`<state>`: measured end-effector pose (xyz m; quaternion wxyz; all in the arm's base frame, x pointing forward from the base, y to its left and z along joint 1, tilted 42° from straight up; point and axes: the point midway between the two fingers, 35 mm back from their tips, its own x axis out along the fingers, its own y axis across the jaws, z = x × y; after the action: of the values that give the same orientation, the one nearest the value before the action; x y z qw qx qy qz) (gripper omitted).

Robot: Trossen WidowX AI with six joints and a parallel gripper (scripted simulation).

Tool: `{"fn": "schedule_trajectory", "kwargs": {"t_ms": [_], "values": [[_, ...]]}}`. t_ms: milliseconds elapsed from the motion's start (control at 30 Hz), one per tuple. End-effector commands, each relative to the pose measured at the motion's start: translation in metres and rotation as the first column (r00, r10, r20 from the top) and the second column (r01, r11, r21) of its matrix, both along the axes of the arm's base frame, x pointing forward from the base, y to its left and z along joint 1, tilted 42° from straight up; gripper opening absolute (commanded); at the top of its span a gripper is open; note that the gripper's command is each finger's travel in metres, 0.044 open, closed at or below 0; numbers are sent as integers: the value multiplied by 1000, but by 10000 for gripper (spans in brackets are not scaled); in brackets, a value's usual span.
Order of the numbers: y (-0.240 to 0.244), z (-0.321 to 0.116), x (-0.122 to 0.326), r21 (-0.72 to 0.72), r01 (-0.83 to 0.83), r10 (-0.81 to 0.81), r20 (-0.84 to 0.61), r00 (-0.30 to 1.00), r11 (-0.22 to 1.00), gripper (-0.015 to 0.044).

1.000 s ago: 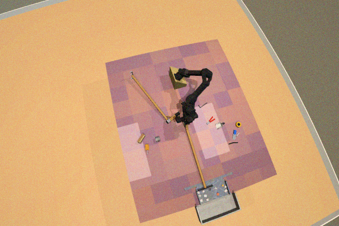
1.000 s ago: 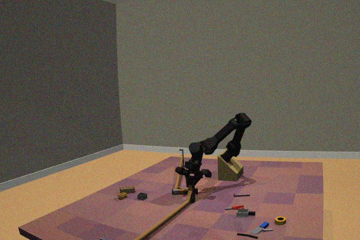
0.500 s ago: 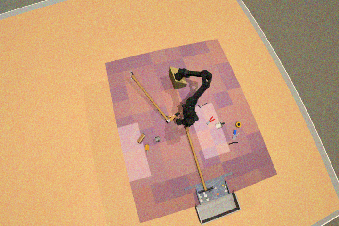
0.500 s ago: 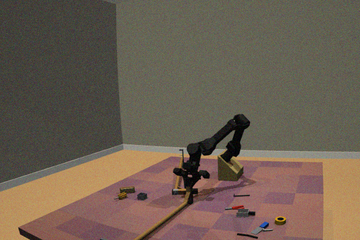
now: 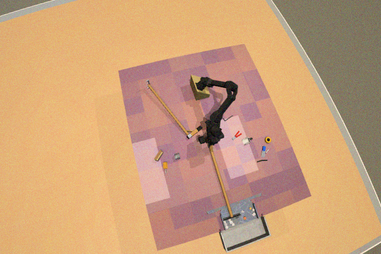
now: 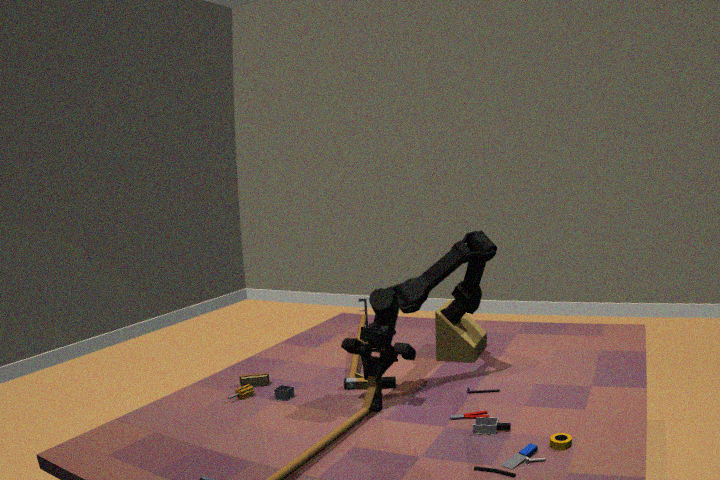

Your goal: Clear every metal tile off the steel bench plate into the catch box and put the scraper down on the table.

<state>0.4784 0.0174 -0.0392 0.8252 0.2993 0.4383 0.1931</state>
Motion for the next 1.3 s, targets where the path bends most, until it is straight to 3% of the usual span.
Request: {"fn": "schedule_trajectory", "kwargs": {"t_ms": [0,1267], "values": [[-2,3,12,-4,9,-9,11,1000,1000,0],[5,5,65,-4,9,-9,14,1000,1000,0]]}}
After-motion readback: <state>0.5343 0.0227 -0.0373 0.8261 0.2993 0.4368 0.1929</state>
